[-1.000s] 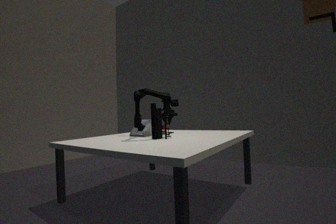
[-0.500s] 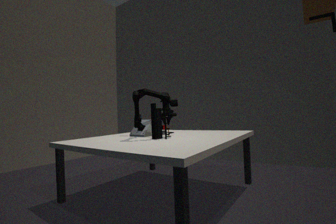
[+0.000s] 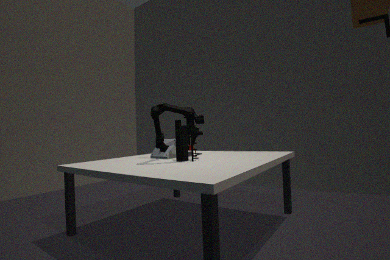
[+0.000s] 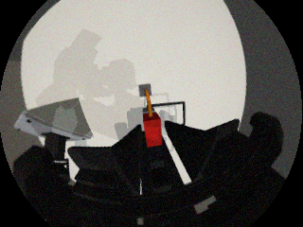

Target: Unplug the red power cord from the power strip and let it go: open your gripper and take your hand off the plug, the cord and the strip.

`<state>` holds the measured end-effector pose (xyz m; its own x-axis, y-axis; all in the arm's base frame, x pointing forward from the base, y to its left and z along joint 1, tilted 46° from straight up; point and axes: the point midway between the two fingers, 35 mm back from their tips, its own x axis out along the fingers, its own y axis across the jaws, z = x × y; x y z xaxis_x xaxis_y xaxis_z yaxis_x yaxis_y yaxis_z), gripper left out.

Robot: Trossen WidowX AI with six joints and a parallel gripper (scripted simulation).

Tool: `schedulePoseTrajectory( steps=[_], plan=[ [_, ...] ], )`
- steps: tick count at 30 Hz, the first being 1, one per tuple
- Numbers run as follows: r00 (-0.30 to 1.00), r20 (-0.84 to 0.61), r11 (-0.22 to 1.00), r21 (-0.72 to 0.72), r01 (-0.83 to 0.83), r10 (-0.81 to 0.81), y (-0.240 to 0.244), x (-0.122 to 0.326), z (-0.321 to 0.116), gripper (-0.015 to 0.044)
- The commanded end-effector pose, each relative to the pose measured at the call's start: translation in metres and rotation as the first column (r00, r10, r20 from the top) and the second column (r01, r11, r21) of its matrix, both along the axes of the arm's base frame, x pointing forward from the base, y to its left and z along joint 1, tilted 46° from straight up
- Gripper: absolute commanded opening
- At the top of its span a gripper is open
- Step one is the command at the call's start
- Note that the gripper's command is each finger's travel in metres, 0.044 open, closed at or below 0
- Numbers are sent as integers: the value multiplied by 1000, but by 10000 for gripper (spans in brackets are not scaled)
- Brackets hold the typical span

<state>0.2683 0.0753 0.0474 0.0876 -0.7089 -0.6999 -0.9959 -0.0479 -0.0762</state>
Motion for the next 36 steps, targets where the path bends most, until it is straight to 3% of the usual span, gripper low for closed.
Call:
schedulePoseTrajectory(
  steps=[1, 14, 18, 26, 36],
  plan=[
    [1000, -3, 1000, -7, -4, 4, -4, -1, 3, 160],
    [1000, -2, 1000, -7, -4, 4, -12, 0, -6, 160],
    [1000, -2, 1000, -2, 0, 0, -10, 0, -5, 55],
    [1000, -2, 1000, -2, 0, 0, -10, 0, -5, 2],
    [1000, -2, 1000, -1, -1, 1, -1, 2, -13, 0]
  ],
)
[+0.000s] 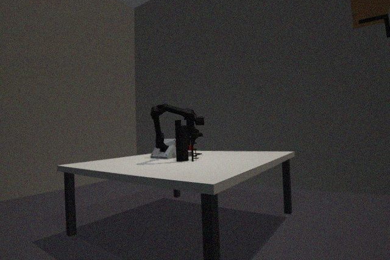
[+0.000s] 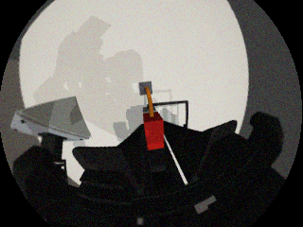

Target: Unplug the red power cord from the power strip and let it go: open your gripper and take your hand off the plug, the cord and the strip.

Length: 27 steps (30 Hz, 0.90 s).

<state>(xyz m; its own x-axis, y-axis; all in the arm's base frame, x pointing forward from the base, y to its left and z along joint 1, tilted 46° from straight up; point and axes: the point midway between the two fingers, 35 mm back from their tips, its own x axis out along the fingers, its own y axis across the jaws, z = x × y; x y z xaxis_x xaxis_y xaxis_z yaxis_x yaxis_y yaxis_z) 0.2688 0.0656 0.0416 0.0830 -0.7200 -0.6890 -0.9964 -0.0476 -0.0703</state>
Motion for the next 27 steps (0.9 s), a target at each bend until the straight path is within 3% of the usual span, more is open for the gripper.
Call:
schedulePoseTrajectory(
  steps=[1, 27],
  plan=[
    [1000, 3, 1000, 15, -2, 2, 10, 1, -8, 0],
    [1000, 3, 1000, 16, -5, 5, 43, 1, -34, 0]
  ],
)
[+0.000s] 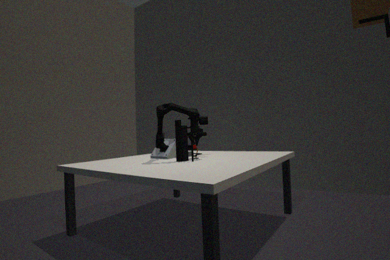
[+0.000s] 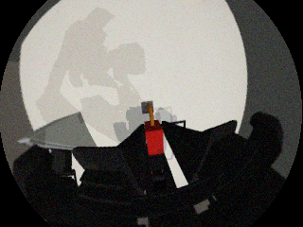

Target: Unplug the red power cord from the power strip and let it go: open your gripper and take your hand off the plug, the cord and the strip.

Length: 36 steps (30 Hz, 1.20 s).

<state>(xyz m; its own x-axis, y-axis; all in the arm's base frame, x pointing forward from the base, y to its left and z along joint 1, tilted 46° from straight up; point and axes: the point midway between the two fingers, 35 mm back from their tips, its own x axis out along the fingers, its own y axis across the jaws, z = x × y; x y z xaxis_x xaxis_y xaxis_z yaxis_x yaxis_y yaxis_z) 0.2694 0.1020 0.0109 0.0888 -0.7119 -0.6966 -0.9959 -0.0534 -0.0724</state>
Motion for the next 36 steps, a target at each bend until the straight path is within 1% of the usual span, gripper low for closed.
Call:
schedulePoseTrajectory(
  steps=[1, 14, 18, 21, 23, 36],
  plan=[
    [1000, 1, 1000, 5, 2, -2, 8, 0, -5, 0],
    [1000, 2, 1000, 1, 1, -1, 2, 0, -1, 341],
    [1000, 2, 1000, 3, 1, -1, 20, 1, -12, 440],
    [1000, 2, 1000, 4, 1, -1, 45, 0, -30, 440],
    [1000, 3, 1000, 4, 1, -1, 53, -1, -35, 440],
    [1000, 3, 1000, 4, 1, -1, 53, -1, -35, 440]
  ],
)
